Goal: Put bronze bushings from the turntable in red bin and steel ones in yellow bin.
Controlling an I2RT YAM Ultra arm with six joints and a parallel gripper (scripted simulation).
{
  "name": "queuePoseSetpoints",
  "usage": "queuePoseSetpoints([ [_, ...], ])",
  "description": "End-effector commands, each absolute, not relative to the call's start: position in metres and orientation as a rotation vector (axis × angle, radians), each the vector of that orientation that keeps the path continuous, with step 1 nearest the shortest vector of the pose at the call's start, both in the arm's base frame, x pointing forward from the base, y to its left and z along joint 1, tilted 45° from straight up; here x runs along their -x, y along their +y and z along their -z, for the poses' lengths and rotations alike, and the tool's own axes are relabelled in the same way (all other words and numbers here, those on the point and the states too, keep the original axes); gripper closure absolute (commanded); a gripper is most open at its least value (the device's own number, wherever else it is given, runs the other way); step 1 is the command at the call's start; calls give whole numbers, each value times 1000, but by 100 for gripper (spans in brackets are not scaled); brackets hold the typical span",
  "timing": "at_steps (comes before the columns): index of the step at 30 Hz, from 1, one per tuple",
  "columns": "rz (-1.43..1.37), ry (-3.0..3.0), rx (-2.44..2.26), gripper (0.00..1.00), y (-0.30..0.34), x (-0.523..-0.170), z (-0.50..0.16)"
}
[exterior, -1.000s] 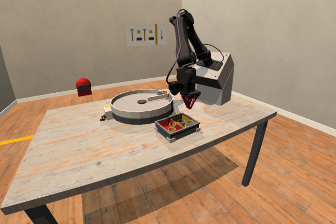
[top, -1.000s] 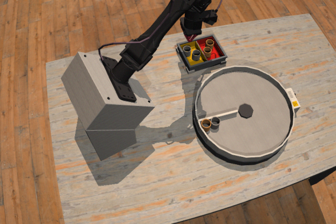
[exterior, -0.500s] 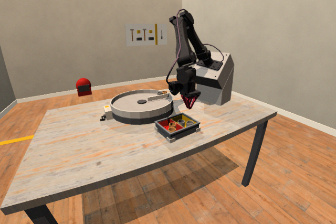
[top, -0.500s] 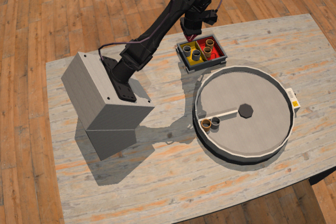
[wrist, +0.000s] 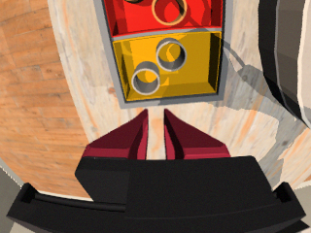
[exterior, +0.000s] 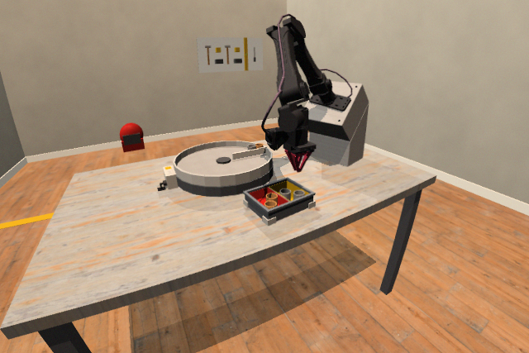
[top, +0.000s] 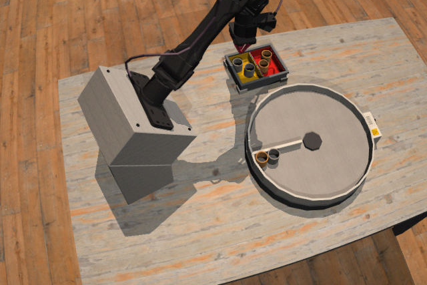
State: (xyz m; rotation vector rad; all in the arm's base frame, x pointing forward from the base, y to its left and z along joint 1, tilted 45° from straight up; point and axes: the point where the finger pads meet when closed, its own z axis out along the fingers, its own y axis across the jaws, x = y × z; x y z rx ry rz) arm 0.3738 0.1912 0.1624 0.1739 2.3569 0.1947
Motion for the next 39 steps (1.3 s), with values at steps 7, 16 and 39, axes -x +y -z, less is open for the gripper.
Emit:
queuePoseSetpoints([
  [7, -218, 2320, -171, 85, 197, -373, -179],
  [16, -198, 2333, -164, 86, 189, -370, -168],
  [39, -199, 2369, -175, 86, -18, -335, -94],
])
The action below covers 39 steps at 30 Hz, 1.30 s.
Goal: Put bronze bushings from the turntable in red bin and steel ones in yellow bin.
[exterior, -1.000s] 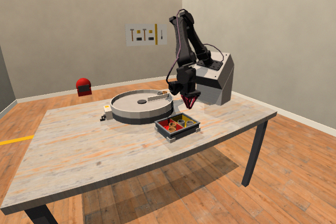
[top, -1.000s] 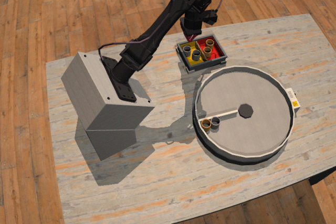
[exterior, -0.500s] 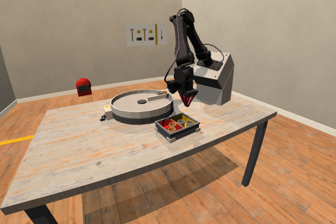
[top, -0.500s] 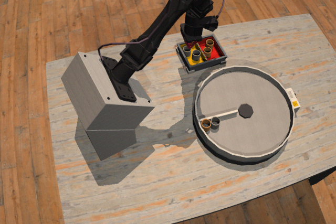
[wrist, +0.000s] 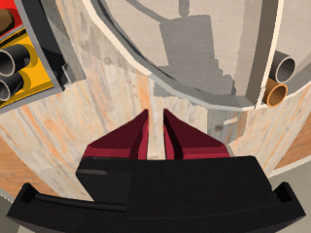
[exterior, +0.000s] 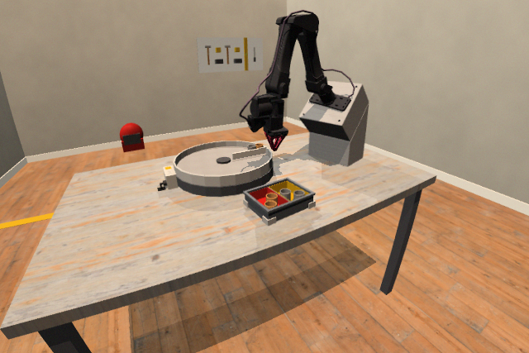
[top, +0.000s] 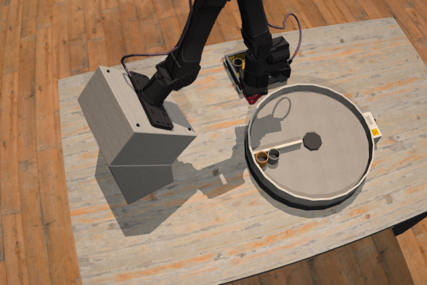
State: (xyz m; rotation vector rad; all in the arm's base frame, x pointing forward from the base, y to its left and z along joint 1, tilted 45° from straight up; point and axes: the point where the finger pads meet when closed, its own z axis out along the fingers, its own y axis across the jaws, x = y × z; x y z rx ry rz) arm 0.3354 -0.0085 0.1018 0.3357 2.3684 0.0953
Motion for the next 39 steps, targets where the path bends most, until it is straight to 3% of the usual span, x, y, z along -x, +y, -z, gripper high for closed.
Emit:
queuePoseSetpoints([
  [1, -199, 2369, -175, 86, -30, -333, -91],
  [18, -195, 2348, -175, 86, -185, -313, -59],
  [39, -188, 2340, -175, 86, -196, -309, -57],
])
